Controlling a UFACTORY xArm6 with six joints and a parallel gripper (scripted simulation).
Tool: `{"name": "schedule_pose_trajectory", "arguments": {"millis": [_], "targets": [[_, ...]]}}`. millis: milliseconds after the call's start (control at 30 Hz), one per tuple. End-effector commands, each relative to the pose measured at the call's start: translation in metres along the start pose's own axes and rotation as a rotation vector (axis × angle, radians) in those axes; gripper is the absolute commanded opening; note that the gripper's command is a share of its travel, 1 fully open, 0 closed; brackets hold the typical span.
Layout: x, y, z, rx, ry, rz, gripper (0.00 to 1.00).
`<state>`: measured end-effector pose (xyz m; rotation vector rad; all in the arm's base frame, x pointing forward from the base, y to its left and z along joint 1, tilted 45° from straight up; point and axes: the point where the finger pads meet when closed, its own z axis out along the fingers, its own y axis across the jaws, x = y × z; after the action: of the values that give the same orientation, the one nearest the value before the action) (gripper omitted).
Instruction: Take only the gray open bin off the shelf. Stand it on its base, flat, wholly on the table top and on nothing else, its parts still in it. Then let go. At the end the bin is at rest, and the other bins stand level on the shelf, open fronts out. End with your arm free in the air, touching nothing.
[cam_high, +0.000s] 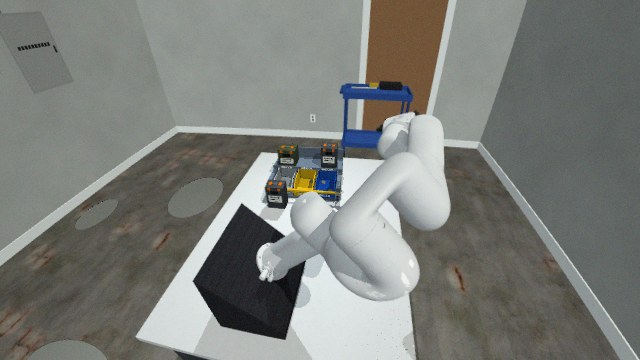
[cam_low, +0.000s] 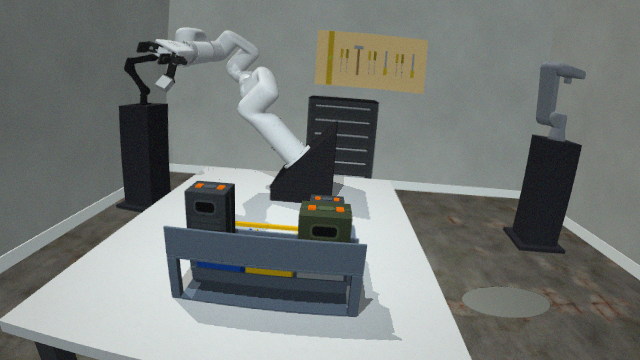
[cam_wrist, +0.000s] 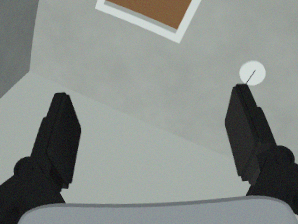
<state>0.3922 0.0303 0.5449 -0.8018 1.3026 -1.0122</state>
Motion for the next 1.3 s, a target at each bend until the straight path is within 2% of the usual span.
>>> {"name": "schedule_pose_trajectory", "arguments": {"millis": [0, 100, 500, 667, 1067, 1233, 1267], "targets": [[-0.017, 0.005, -0.002, 0.002, -0.002, 0.000, 1.00], [-0.041, 0.015, -0.005, 0.002, -0.003, 0.001, 1.00], [-0.041, 0.015, -0.005, 0.002, -0.003, 0.001, 1.00], [-0.089, 0.032, -0.025, -0.072, -0.180, 0.025, 1.00], [-0.089, 0.032, -0.025, -0.072, -0.180, 0.025, 1.00], [-0.134, 0.048, -0.050, -0.146, -0.357, 0.049, 1.00], [-0.134, 0.048, -0.050, -0.146, -0.357, 0.049, 1.00]]}}
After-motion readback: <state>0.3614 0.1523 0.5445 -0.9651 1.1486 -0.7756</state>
